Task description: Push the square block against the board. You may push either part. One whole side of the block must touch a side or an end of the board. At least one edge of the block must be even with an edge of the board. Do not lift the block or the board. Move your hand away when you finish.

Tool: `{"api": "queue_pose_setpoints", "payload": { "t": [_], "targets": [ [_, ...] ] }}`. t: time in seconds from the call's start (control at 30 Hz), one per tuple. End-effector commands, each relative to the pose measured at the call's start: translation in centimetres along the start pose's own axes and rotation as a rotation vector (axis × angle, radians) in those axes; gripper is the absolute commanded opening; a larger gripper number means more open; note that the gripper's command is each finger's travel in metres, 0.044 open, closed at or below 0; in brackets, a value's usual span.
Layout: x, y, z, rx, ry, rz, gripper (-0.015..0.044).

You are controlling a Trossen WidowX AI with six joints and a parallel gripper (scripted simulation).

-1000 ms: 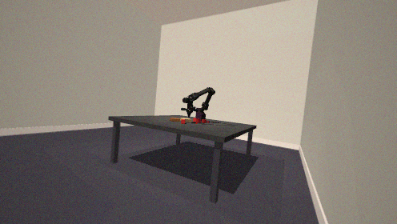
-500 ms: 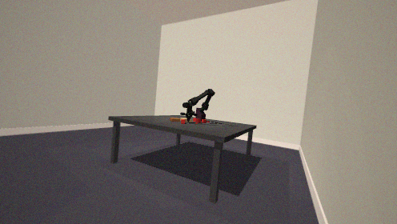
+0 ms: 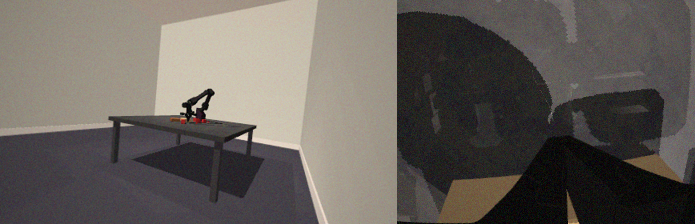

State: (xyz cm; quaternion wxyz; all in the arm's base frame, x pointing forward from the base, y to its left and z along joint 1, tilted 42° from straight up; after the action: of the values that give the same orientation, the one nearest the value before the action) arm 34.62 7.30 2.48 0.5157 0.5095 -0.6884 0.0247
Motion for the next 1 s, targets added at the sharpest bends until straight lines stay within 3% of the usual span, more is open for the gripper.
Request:
{"api": "queue_pose_setpoints", "payload": {
  "t": [0.0,0.97],
  "targets": [
    [0.0,0.0,-0.3,-0.002,0.006,0.001,0.0000],
    [1.2,0.6,-4.3,-0.001,0.003,0.000,0.0000]
  ]
}}
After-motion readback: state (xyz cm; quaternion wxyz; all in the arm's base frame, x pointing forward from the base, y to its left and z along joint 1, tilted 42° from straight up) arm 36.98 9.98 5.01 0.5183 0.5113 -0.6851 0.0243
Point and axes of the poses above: the point midway between the two fingers, 35 mm back from their tips, its own x axis back along the fingers, its own y axis across the jaws, z = x × y, the point moved 8 cm from there along x, back along the fingers, and after that the axes turned 9 degrees about -x, right-handed, at the moved point
